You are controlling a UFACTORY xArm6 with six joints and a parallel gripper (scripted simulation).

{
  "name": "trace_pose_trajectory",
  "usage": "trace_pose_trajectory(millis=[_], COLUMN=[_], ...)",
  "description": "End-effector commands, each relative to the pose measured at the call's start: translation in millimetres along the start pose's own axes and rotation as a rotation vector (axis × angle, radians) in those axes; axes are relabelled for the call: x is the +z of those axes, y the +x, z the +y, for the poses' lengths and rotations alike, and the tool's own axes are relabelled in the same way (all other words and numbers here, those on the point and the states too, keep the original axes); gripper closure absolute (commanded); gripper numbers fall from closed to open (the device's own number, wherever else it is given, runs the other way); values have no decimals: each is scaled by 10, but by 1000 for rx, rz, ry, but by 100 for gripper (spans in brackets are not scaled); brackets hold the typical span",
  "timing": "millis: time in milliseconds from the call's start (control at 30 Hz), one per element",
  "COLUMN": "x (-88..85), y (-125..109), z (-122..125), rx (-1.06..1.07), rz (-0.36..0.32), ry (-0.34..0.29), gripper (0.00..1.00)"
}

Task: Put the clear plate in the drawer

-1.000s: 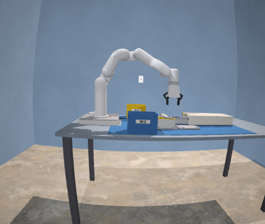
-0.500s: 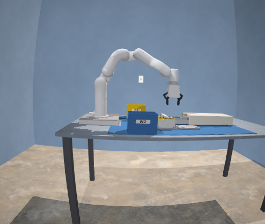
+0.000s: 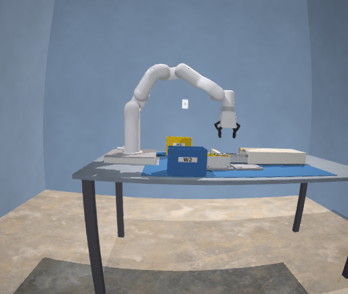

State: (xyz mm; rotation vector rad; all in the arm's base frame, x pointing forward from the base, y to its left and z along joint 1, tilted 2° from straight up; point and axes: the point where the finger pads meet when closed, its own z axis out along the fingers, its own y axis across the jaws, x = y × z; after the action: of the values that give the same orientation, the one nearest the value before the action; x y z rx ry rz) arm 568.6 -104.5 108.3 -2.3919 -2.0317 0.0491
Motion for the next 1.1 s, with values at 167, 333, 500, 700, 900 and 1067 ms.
trace_pose_trajectory(millis=[167,333,500,700,900,1067], x=[26,68,93,143,193,217], y=[0,0,0,0,0,0], z=[-282,-529,-677,-972,-1268,-1406], rx=[0,0,0,0,0,0], rz=[0,0,0,0,0,0], ry=[-5,-5,-5,-5,-5,-4], gripper=[100,100,100,100,100,100])
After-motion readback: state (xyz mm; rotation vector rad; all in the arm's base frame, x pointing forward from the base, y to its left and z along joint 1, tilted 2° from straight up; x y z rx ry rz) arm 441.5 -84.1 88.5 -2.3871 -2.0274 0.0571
